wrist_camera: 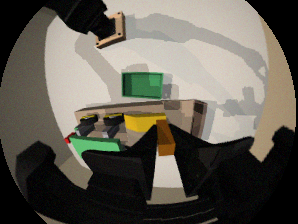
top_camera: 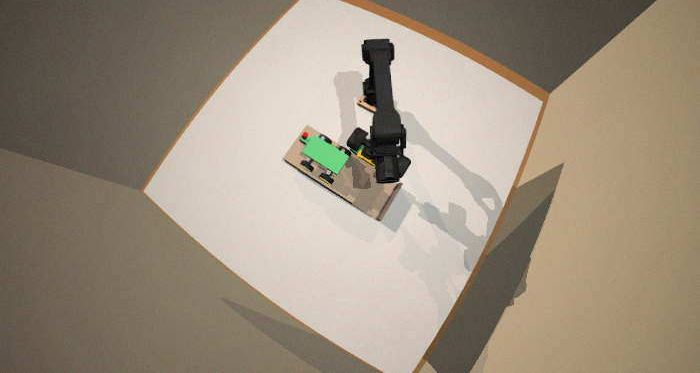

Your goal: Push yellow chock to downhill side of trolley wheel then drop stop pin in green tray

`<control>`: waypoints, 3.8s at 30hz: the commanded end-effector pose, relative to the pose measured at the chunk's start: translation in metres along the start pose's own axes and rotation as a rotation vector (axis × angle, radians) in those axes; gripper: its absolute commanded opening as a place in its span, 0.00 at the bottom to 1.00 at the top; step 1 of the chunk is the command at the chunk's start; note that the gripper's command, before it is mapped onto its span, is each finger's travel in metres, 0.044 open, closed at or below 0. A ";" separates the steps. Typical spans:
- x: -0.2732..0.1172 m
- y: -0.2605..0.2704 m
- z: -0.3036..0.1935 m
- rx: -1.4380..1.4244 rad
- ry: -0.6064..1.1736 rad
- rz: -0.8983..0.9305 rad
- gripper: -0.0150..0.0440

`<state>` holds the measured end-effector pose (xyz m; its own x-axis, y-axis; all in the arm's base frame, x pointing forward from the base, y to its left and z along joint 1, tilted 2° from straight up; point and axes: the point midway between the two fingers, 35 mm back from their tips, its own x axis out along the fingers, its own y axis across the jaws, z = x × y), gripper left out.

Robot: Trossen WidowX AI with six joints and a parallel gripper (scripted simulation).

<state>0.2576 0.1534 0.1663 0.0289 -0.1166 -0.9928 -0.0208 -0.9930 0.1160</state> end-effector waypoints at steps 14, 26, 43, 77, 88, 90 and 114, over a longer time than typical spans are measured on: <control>0.026 -0.002 -0.012 -0.002 0.009 -0.001 0.25; 0.051 -0.002 -0.013 -0.002 0.009 0.000 0.25; 0.061 0.006 -0.013 -0.002 0.009 0.001 0.25; 0.054 0.024 -0.018 0.001 0.014 -0.006 0.25; 0.054 0.024 -0.018 0.001 0.014 -0.006 0.57; 0.054 0.024 -0.018 0.001 0.014 -0.006 0.58; 0.003 0.024 -0.015 -0.006 0.005 0.000 0.75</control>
<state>0.2733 0.1294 0.1686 0.0392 -0.1140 -0.9927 -0.0149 -0.9934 0.1134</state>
